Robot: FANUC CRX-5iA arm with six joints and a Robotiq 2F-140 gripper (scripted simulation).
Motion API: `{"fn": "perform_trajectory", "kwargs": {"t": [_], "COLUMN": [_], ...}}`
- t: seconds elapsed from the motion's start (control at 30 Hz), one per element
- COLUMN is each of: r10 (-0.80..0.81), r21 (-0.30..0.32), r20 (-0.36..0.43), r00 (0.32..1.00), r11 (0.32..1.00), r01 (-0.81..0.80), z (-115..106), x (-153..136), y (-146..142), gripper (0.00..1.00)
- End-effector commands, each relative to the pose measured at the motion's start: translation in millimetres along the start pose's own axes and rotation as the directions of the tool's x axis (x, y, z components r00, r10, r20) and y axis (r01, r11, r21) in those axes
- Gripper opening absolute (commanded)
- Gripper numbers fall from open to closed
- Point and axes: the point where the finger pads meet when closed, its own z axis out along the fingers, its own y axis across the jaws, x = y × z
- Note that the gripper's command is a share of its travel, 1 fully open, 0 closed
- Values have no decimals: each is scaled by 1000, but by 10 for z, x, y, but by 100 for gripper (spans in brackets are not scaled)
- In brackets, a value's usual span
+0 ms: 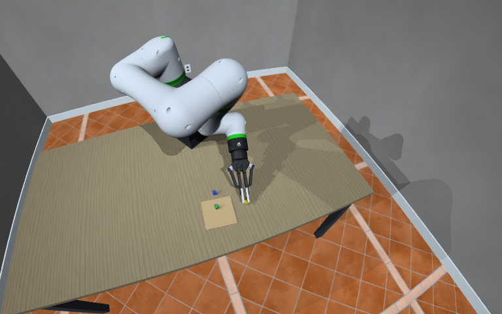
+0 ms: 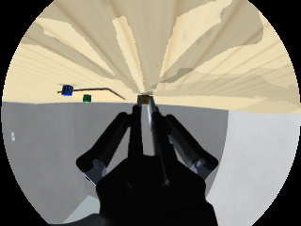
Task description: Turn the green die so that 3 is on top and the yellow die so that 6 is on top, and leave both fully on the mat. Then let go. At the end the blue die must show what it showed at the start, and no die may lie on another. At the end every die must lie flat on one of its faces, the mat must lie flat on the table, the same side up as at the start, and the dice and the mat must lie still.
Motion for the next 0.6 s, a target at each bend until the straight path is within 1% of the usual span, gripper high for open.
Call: {"fn": "perform_trajectory", "kwargs": {"t": [0.0, 0.13, 0.17, 0.23, 0.27, 0.43, 0.47, 0.57], "r10": [0, 0, 0, 0, 0, 0, 0, 0], "r21": [0, 0, 0, 0, 0, 0, 0, 0], "r20": [0, 0, 0, 0, 0, 0, 0, 0], "r00": [1000, 1000, 1000, 1000, 1000, 1000, 1000, 1000], "r11": [1000, 1000, 1000, 1000, 1000, 1000, 1000, 1000], "r01": [0, 0, 0, 0, 0, 0, 0, 0], "z": [-1, -1, -1, -1, -1, -1, -1, -1], "x": [0, 0, 0, 0, 0, 0, 0, 0], "y": [0, 0, 0, 0, 0, 0, 0, 0], "gripper": [7, 7, 9, 9, 11, 14, 16, 16]}}
